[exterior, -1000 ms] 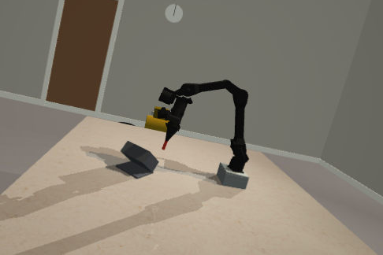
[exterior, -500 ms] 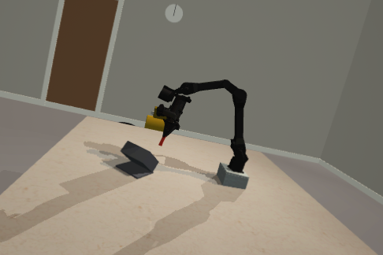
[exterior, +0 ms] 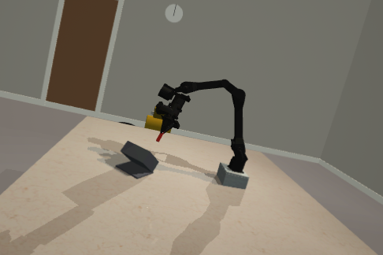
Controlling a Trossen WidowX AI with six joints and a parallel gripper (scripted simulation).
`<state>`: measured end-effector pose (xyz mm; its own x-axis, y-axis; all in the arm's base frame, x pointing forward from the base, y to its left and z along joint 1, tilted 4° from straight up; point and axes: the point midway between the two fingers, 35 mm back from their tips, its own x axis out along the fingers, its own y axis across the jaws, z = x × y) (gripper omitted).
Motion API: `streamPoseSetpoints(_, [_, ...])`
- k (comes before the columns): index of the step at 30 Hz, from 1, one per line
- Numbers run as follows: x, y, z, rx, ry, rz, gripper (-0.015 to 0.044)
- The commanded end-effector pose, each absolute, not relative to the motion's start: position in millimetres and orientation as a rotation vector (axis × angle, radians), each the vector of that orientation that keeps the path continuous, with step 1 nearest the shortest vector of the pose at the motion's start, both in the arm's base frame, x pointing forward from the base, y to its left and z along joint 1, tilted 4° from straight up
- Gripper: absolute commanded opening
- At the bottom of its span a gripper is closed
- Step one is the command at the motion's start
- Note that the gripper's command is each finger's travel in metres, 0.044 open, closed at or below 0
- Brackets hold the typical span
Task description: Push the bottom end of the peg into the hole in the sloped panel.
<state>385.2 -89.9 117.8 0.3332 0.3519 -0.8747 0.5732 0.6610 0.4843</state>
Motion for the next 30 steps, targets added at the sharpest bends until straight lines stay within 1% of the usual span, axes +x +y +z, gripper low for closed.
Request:
streamPoseSetpoints(1, [388.2,-98.1,122.1,0.941,1.242,-0.187,0.0])
streamPoseSetpoints(12, [390.9,-111.5,124.7,1.016,1.205,-0.213,0.0])
streamPoseSetpoints(30, [410.8,-104.2,91.8,1.061,1.181,-0.227,0.0])
